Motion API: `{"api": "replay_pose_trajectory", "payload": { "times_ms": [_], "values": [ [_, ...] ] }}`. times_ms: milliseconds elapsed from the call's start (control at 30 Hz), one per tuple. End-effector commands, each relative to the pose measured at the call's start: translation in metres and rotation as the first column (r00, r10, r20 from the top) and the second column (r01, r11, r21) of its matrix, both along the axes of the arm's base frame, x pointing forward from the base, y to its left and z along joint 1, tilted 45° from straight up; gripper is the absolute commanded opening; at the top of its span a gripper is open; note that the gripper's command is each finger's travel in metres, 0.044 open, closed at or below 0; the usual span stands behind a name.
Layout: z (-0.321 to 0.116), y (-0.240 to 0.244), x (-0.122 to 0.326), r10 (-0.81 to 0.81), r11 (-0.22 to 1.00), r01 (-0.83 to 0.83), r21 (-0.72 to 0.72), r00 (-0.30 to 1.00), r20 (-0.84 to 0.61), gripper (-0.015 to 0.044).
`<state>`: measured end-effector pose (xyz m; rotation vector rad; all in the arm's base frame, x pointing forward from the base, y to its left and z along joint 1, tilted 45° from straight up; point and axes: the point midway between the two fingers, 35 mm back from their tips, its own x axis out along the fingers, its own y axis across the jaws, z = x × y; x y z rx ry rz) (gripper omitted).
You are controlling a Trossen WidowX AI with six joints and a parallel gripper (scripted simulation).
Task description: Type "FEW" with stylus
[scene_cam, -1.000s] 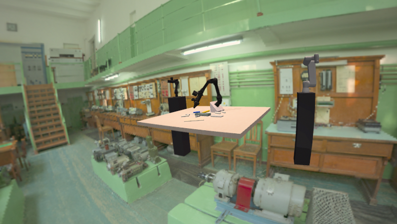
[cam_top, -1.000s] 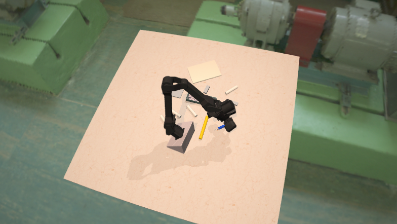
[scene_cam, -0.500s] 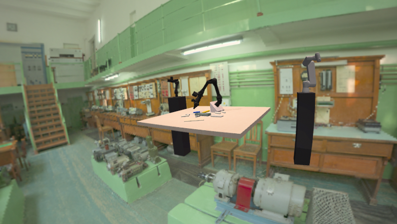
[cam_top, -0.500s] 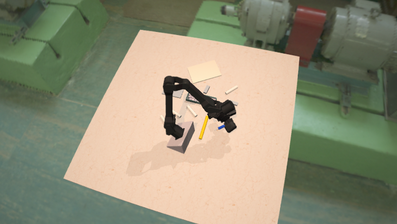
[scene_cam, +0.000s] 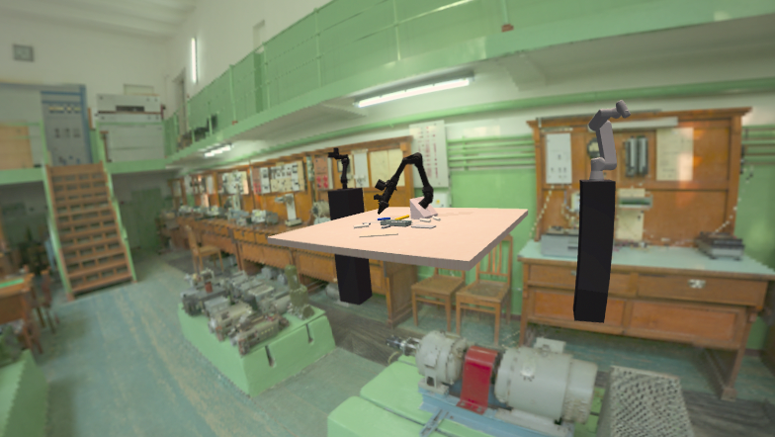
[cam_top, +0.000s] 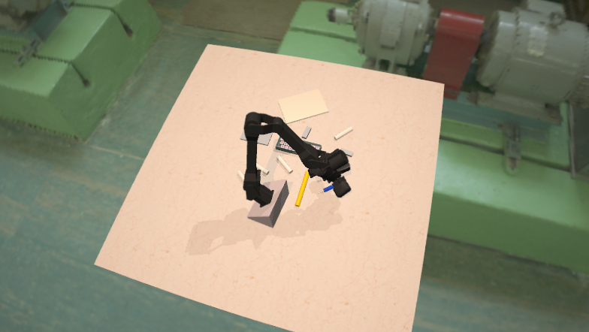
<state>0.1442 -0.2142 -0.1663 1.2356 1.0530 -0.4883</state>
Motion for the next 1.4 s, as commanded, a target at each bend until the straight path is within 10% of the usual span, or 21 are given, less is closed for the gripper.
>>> {"api": "replay_pose_trajectory", "payload": {
  "times_ms": [0,1367],
  "values": [
    [-0.002,0.004,0.0,-0.004,1.0,0.004,0.008,1.0,-0.003,0.015],
    [-0.024,0.024,0.008,-0.004,1.0,0.004,0.009,1.0,-0.001,0.015]
  ]
}}
